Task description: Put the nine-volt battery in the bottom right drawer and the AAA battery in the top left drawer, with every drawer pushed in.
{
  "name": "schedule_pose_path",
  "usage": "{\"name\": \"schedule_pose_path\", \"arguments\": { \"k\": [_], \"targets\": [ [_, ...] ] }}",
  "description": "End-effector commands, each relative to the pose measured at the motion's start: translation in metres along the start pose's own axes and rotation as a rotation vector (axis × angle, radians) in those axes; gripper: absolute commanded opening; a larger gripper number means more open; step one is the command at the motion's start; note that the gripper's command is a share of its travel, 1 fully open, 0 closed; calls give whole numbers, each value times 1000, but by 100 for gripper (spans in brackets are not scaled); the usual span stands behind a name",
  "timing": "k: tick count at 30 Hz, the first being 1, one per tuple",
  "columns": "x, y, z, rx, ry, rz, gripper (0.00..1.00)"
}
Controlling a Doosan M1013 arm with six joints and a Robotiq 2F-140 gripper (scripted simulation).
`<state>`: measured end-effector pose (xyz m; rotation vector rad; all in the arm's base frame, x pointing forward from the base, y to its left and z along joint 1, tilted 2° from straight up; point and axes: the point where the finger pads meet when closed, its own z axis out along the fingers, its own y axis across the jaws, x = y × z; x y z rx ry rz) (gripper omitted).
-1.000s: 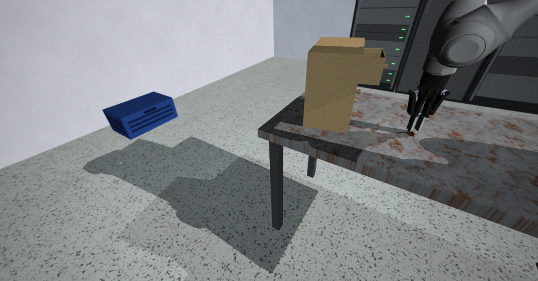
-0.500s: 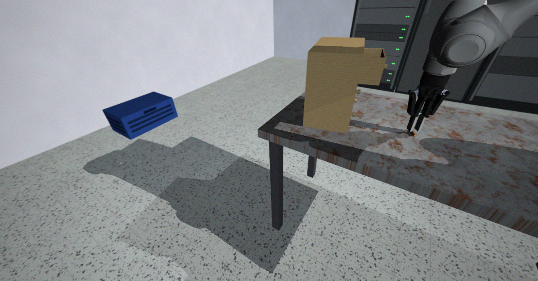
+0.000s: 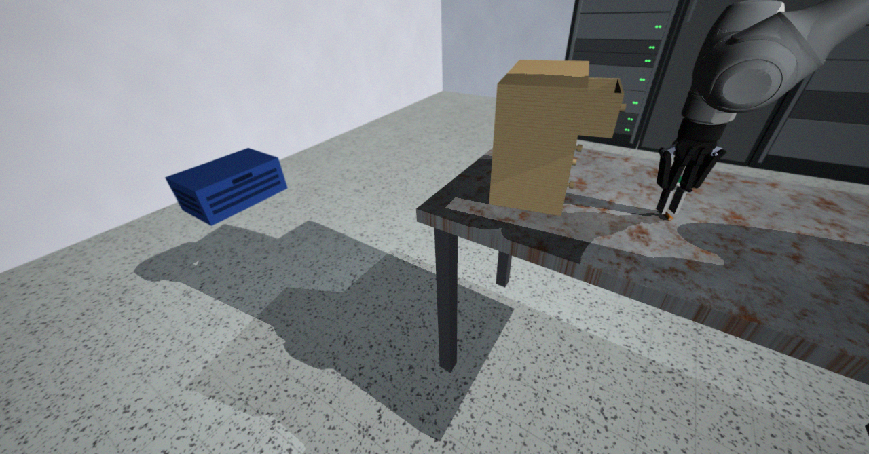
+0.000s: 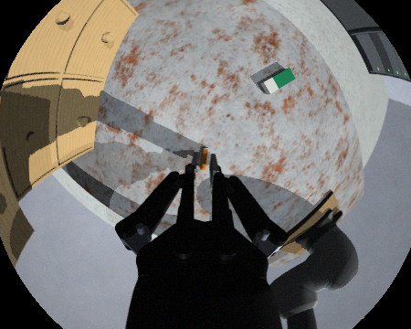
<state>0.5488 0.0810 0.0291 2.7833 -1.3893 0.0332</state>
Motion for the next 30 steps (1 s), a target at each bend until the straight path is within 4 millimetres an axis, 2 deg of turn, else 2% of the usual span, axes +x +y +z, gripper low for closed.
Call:
{"name": "schedule_pose_path", "arguments": {
  "k": [1, 9, 30],
  "targets": [
    [0, 0, 5, 0, 0, 0, 15],
    [0, 0, 11, 0, 0, 0, 15],
    [0, 0, 12, 0, 0, 0, 15]
  ]
}}
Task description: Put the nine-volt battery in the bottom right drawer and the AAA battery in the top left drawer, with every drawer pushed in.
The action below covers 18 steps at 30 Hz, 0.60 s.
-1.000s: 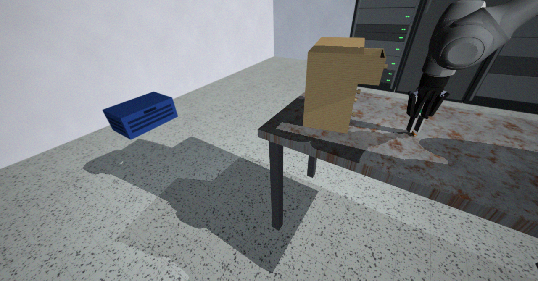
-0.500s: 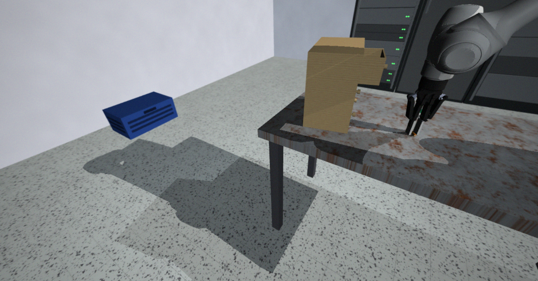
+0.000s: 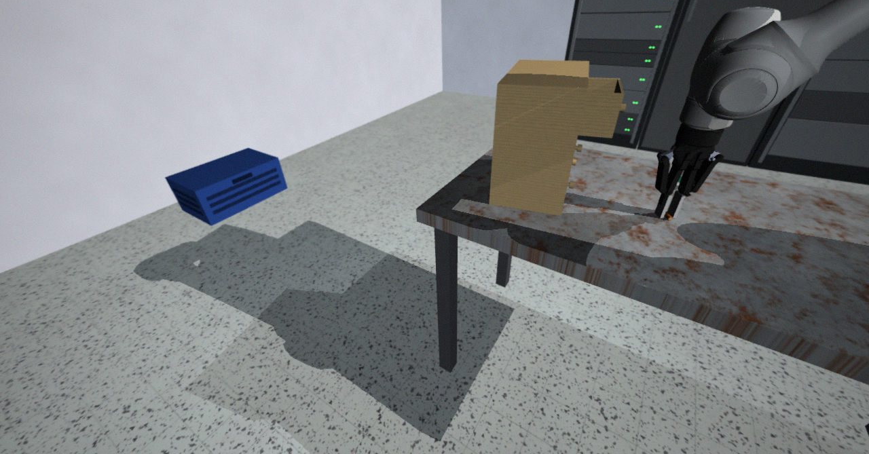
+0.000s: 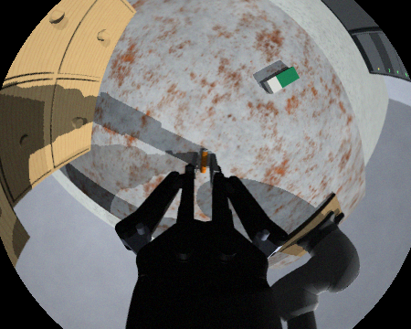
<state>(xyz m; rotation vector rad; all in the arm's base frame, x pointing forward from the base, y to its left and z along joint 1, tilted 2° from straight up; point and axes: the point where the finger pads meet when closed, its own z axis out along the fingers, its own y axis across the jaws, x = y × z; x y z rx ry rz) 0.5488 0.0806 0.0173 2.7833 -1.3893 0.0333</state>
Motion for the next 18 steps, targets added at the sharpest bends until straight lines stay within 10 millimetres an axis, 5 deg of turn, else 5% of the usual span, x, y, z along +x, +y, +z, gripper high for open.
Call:
{"name": "schedule_pose_path", "arguments": {
  "k": [1, 2, 18],
  "targets": [
    [0, 0, 0, 0, 0, 0, 15],
    [0, 0, 0, 0, 0, 0, 3],
    [0, 0, 0, 0, 0, 0, 3]
  ]
}}
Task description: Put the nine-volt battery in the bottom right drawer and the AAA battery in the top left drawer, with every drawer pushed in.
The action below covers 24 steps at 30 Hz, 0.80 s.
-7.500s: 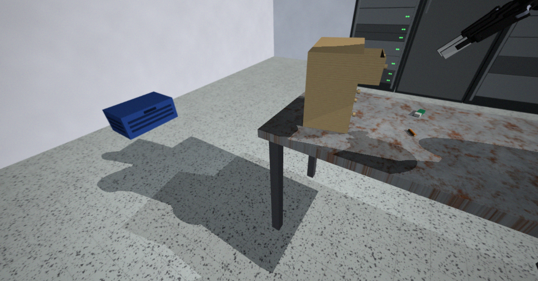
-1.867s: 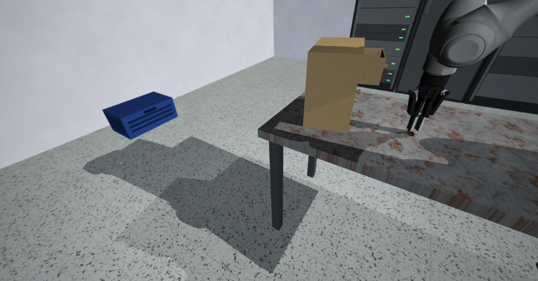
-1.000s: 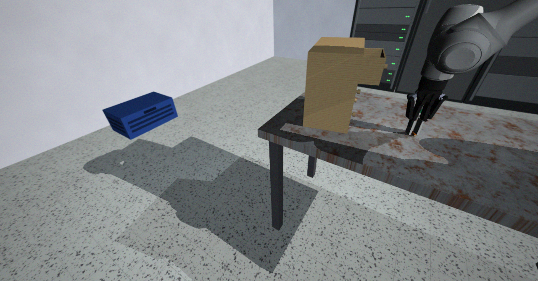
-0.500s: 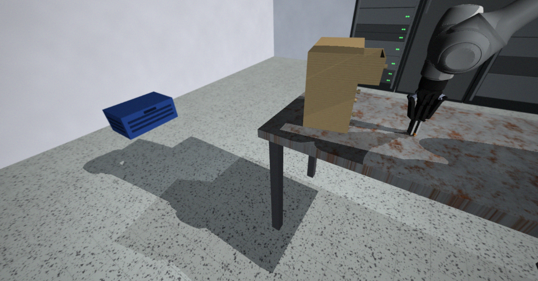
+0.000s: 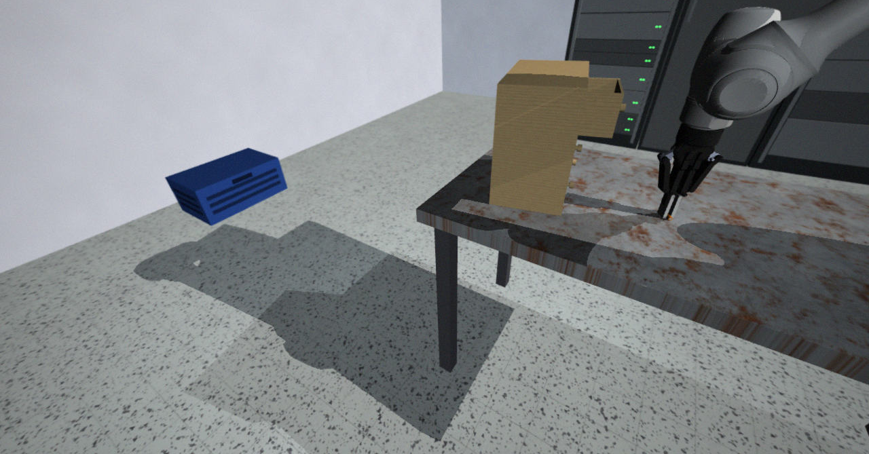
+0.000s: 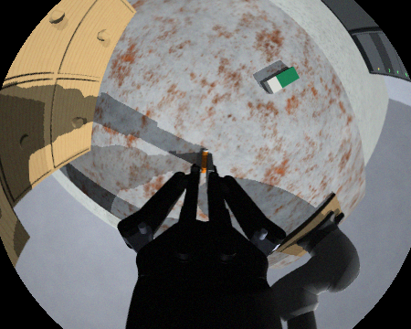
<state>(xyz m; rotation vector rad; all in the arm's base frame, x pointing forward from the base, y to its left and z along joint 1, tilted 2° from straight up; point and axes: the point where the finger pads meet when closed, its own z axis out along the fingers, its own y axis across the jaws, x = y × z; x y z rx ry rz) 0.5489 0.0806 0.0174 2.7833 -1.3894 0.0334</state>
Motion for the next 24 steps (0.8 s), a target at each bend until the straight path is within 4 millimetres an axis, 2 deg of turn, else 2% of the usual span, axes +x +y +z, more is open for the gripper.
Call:
{"name": "schedule_pose_path", "arguments": {
  "k": [1, 9, 17, 19, 24],
  "targets": [
    [0, 0, 0, 0, 0, 0, 3],
    [0, 0, -11, 0, 0, 0, 3],
    [0, 0, -93, 0, 0, 0, 3],
    [0, 0, -100, 0, 0, 0, 3],
    [0, 0, -100, 0, 0, 0, 3]
  ]
}}
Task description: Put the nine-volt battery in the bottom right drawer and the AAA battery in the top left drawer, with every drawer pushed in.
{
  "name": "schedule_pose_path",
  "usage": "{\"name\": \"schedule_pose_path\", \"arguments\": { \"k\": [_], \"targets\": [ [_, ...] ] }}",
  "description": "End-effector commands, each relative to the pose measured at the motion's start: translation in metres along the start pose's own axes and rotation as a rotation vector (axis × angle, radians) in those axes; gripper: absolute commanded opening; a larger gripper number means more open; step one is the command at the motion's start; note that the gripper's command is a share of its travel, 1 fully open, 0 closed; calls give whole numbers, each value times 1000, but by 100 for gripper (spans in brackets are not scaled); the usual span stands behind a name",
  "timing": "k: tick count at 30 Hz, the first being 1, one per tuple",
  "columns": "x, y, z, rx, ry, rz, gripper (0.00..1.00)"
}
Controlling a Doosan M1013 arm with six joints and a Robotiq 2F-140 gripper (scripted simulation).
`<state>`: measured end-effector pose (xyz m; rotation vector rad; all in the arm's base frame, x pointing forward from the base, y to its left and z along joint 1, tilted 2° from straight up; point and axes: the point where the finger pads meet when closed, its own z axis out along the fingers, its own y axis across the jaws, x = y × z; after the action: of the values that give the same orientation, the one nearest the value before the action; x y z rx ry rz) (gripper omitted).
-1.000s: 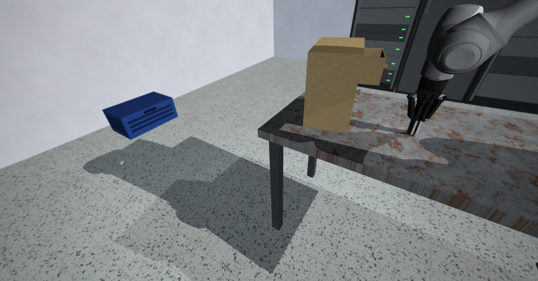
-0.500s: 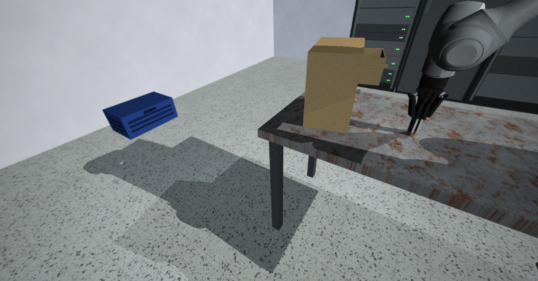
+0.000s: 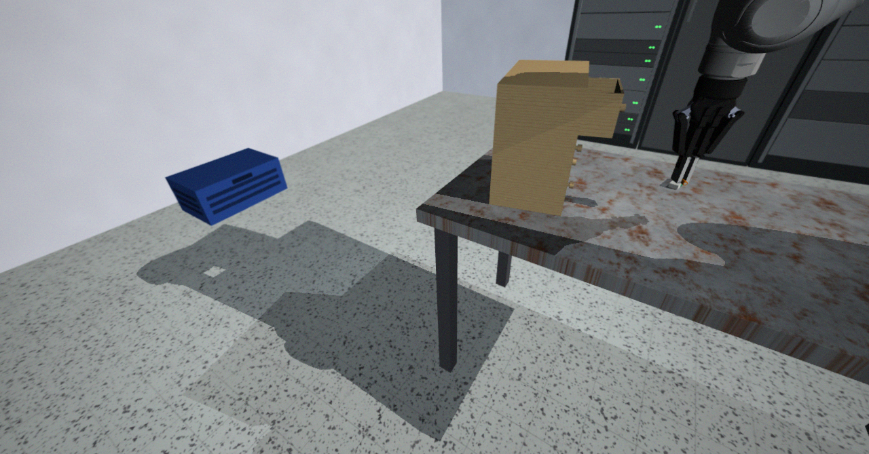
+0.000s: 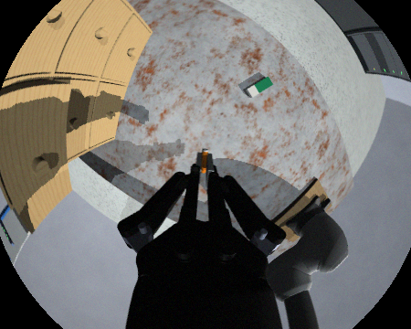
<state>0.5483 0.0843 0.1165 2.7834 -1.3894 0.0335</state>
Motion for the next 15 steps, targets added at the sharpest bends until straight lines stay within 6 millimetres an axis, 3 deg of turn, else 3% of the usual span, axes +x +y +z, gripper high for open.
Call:
{"name": "schedule_pose_path", "arguments": {
  "k": [1, 7, 15],
  "targets": [
    [0, 0, -1, 0, 0, 0, 3],
    [2, -2, -1, 0, 0, -90, 3],
    [19, -17, -1, -4, 7, -584, 3]
  ]
}}
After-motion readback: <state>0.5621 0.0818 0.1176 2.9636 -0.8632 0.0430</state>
